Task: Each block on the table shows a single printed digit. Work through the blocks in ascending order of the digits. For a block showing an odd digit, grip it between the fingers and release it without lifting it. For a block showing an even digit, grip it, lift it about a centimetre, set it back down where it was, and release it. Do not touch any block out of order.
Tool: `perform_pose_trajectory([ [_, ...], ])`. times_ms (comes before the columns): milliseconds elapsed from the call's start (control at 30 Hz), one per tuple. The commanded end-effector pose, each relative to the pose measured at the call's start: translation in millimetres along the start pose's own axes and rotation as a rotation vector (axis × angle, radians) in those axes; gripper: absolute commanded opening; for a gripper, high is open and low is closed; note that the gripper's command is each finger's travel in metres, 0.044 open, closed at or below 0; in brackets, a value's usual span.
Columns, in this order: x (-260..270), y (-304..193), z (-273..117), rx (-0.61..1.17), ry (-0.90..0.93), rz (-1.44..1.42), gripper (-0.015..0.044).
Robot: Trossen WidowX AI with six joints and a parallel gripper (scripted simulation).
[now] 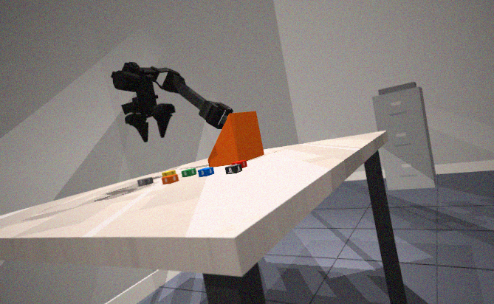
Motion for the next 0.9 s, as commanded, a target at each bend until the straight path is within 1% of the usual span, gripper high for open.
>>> perform_pose_trajectory([
  [0, 8.9, -7.1, 7.3, 0.087, -0.016, -0.044, 0.0400],
  [700, 11.4, -6.0, 7.5, 0.087, -0.015, -0.044, 0.0400],
  [767, 31.3, 1.9, 8.7, 0.089, -0.002, -0.048, 0.0400],
  [867, 77.2, 17.7, 10.6, 0.092, 0.007, -0.050, 0.0400],
])
Point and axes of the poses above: the point midway between the two fingers, 35 mm back from their tips, its own z axis out along the fingers, its own x axis across the jaws, y = z × x, the point moved 4 cm from there along -z, back along the fingers, and after that the axes turned 12 degrees about -z, right-handed, at the moved point
